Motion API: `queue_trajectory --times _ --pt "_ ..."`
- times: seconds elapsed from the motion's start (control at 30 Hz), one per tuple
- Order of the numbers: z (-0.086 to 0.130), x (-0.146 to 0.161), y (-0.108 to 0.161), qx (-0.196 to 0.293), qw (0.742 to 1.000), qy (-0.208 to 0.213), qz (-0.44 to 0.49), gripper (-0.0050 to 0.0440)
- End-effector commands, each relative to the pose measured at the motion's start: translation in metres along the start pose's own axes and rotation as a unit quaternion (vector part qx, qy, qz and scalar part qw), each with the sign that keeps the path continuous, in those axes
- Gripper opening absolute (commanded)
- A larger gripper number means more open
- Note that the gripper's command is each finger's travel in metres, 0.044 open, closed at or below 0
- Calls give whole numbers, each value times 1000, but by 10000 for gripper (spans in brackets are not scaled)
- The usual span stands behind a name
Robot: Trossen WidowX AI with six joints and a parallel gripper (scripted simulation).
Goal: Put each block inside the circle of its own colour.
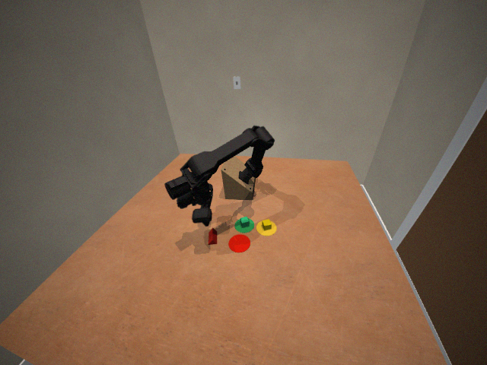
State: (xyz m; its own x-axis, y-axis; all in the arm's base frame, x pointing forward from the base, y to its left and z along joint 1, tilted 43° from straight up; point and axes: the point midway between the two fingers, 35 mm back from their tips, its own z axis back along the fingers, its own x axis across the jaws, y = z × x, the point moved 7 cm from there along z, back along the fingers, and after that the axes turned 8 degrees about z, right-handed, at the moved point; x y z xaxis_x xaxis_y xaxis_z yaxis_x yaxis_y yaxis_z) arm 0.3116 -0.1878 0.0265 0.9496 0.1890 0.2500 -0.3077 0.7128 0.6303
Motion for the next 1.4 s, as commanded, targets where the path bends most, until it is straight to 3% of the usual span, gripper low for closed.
queue_trajectory --times 0.0,0.13,0.4,0.63,1.17,1.37 --pt "-17 3 -3 -1 1000 -3 1 400" --pt "-56 2 -2 0 1000 -3 1 400" --pt "-58 4 0 -5 1000 -7 4 400" --pt "-95 2 -2 0 1000 -3 1 400" --pt "-115 2 -1 0 1000 -2 1 400" --pt "-109 6 -2 -7 1000 -7 8 343"
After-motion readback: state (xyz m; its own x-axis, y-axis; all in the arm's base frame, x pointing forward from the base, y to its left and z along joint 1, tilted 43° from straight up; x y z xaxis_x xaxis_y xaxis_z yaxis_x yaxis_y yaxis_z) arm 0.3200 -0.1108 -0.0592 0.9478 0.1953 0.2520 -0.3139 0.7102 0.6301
